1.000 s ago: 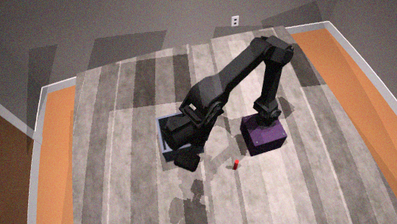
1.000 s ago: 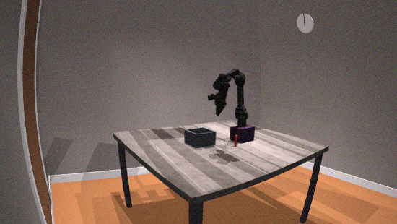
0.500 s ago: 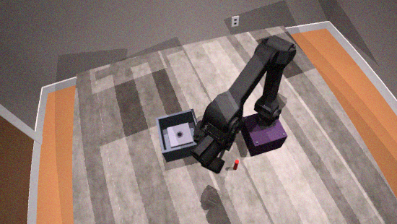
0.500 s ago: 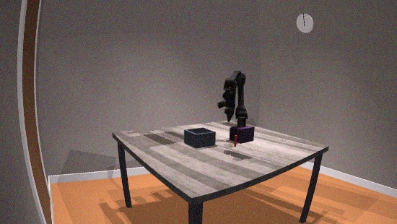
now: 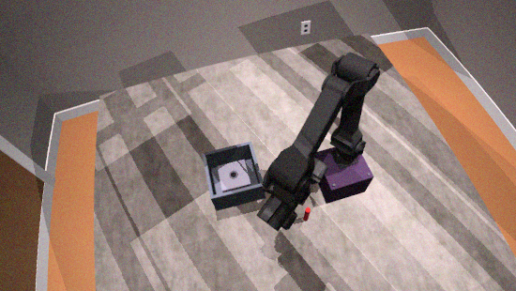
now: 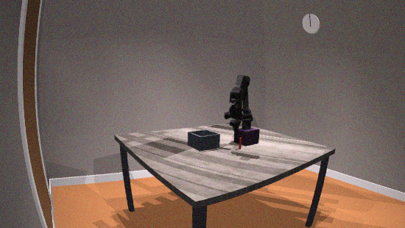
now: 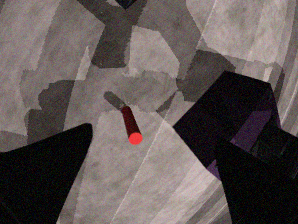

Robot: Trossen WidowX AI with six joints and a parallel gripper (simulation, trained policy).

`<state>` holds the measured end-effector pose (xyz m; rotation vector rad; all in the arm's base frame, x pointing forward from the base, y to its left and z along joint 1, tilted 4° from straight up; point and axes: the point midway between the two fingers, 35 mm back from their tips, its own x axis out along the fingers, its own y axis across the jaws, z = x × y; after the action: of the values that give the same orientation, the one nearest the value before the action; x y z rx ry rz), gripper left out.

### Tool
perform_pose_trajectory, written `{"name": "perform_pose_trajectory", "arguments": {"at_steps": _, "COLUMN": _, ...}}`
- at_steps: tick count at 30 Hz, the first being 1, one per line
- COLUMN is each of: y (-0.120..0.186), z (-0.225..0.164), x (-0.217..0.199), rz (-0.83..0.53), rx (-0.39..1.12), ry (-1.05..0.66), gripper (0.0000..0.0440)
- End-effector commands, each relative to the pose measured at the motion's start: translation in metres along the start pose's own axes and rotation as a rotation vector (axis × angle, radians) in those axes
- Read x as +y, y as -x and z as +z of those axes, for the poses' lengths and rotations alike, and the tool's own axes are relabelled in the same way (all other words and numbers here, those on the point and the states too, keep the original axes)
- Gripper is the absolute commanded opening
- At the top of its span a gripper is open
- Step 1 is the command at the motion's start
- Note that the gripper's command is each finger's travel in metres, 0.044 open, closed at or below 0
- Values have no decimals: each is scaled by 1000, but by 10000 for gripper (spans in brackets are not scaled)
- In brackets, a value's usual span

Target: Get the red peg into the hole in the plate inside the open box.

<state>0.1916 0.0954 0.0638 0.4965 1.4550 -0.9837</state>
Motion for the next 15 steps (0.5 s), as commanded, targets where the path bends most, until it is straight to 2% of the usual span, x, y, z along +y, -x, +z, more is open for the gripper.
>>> {"name": "perform_pose_trajectory", "arguments": {"at_steps": 1, "y": -17, "z": -4, "x": 1, "rz": -18, "rx": 7, "ry": -32, "gripper": 402}}
{"name": "perform_pose_trajectory", "arguments": {"at_steps": 15, "y": -70, "z": -17, "x": 17, "rz": 54, "rx": -1, "ry": -76, "gripper": 382}}
